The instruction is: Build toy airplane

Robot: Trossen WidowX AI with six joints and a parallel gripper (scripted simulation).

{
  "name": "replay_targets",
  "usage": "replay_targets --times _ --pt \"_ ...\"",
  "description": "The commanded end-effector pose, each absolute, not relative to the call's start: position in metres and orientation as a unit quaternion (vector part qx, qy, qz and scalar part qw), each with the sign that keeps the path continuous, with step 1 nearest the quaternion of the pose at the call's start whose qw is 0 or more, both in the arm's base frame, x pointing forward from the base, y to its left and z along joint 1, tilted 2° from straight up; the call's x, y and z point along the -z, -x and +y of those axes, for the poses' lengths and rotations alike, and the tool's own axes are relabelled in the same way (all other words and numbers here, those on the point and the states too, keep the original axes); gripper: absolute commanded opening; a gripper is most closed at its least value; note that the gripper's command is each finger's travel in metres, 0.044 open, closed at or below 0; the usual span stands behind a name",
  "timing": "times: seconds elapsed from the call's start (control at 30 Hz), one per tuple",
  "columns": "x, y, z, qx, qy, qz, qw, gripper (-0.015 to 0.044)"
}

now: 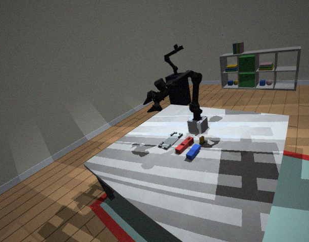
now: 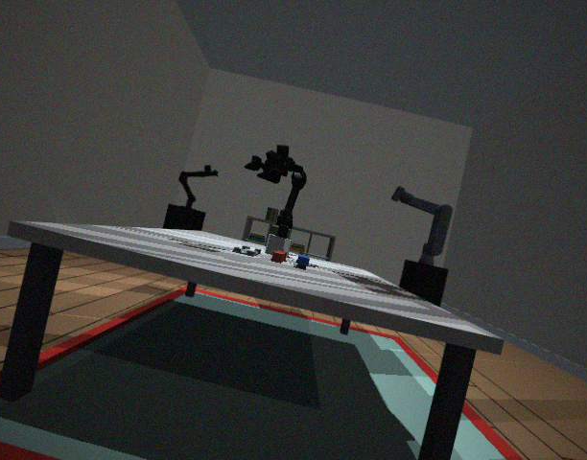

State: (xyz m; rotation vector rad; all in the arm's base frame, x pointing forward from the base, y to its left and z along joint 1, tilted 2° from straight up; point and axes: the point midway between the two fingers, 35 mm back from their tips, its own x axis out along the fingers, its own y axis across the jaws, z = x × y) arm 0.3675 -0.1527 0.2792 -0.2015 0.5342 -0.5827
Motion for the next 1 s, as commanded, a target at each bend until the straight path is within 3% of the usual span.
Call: replay_targets --times 0.0,0.23,0.5,0.87,0.97 --pt "-0.214 -0.374 -0.108 0.197 0.067 0.359 0.91 0.044" --pt "-0.129 -0.35 -0.037 0.083 0.021 0.516 0.852 0.044" --pt "-0.065 -0.284 0.031 0.003 -0.024 0.684 0.729 0.044" --pt "-0.059 -0.278 0.036 -0.001 -0.027 0.697 0.717 0.044" --pt "-0.02 -0.28 0.037 -0.001 -0.027 0.697 0.717 0.044"
